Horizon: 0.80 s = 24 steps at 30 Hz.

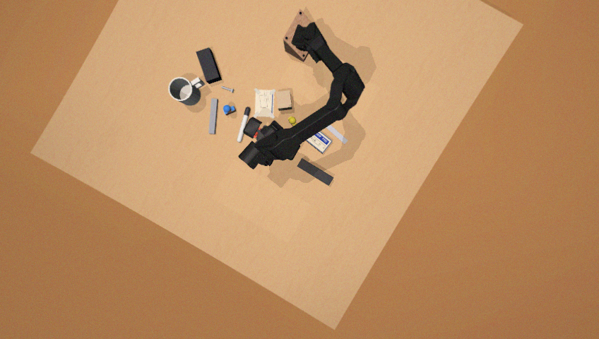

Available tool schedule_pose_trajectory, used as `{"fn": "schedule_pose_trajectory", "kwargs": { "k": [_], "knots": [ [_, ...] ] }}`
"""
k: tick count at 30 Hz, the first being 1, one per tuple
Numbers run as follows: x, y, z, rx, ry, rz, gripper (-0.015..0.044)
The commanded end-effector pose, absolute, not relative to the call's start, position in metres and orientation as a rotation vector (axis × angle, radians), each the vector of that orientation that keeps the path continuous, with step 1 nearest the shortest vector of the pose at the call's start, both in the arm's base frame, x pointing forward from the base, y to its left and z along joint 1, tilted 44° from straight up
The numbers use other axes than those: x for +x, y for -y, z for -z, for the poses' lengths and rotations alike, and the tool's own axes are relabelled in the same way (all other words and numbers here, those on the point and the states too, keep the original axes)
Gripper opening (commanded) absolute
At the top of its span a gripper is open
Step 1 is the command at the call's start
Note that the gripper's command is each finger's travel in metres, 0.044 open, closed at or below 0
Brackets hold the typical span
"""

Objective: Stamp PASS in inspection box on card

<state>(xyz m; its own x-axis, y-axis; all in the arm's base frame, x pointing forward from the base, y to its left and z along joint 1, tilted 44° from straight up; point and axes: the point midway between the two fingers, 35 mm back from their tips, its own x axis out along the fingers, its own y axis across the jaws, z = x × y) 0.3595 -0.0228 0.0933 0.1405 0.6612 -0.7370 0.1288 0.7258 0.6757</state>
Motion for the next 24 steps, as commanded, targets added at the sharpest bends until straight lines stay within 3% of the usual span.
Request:
{"fn": "schedule_pose_trajectory", "kwargs": {
  "k": [1, 24],
  "knots": [
    [0.3594, 0.0199, -0.0913, 0.714, -1.403, -0.436, 0.0000],
    [0.3604, 0.0113, -0.0829, 0.714, -1.403, -0.438, 0.0000]
  ]
}}
